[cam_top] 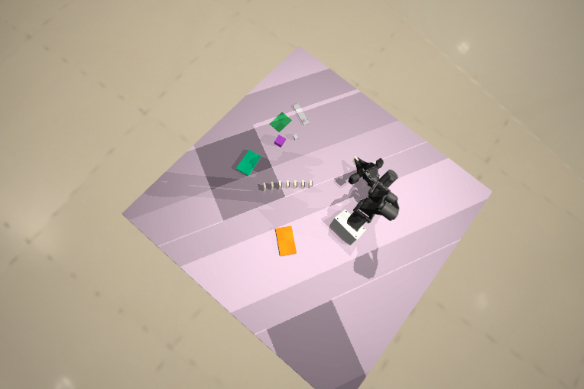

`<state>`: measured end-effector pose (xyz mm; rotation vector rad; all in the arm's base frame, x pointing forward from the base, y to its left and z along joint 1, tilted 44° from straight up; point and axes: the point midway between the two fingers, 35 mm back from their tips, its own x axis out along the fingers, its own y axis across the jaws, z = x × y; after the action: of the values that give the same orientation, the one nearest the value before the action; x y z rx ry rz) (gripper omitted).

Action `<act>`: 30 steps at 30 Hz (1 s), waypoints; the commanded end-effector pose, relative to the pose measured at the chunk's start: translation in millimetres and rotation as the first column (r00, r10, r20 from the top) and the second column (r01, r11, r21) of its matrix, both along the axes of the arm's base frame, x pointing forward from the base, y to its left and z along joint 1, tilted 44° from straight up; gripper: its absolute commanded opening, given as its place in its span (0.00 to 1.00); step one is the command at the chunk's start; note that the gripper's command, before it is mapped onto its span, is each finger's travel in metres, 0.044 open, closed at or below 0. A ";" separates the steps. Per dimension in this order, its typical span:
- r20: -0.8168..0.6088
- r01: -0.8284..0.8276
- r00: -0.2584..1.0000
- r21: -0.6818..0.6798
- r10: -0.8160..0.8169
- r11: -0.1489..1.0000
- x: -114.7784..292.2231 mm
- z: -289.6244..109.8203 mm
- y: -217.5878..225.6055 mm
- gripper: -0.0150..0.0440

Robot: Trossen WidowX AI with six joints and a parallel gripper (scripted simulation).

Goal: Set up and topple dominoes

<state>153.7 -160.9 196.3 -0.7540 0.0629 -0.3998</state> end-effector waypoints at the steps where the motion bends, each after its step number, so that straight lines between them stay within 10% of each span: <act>1: -0.004 -0.003 1.000 -0.007 0.003 1.000 0.3 -0.6 -0.8 0.29; 30: -0.024 0.001 1.000 -0.020 -0.001 1.000 1.8 -18.0 -28.7 0.29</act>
<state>155.1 -186.5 181.9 -0.7734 0.0788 -0.3975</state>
